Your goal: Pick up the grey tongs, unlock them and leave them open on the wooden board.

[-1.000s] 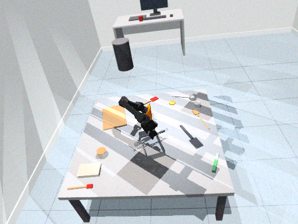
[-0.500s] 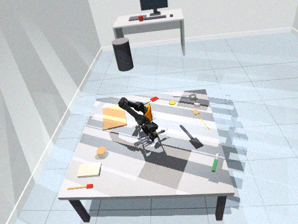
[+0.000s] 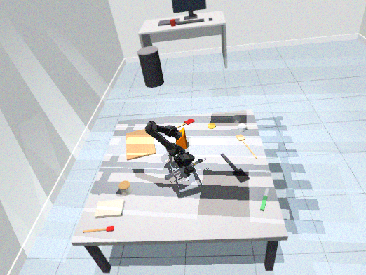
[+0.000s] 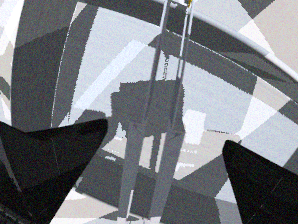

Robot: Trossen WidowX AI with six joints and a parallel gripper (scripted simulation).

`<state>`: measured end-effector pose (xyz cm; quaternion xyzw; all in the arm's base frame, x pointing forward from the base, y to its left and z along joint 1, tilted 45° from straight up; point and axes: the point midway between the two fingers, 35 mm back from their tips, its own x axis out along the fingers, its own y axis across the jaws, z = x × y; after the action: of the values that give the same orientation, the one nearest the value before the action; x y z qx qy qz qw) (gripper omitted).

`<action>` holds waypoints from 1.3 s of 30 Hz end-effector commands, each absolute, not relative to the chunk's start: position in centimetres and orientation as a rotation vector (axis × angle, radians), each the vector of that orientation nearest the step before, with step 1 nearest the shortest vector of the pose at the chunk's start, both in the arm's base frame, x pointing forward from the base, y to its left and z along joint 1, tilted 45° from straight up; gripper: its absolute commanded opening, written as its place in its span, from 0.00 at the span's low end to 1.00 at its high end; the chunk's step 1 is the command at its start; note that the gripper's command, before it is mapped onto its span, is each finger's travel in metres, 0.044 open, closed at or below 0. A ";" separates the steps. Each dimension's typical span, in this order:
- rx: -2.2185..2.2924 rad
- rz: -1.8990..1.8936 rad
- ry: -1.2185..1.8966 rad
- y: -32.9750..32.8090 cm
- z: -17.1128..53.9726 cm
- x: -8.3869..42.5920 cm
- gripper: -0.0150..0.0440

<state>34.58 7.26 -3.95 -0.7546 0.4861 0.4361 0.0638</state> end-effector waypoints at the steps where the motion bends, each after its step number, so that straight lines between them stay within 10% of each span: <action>1: -2.284 1.326 1.476 6.7 -4.4 34.4 1.00; 7: -2.284 1.325 1.477 6.1 -4.9 34.4 1.00; 17: -2.279 1.317 1.472 6.5 -4.7 34.6 0.56; 39: -2.279 1.317 1.472 6.5 -4.7 34.6 0.31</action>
<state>34.58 6.43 -4.68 -0.7539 0.4873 0.4362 0.0621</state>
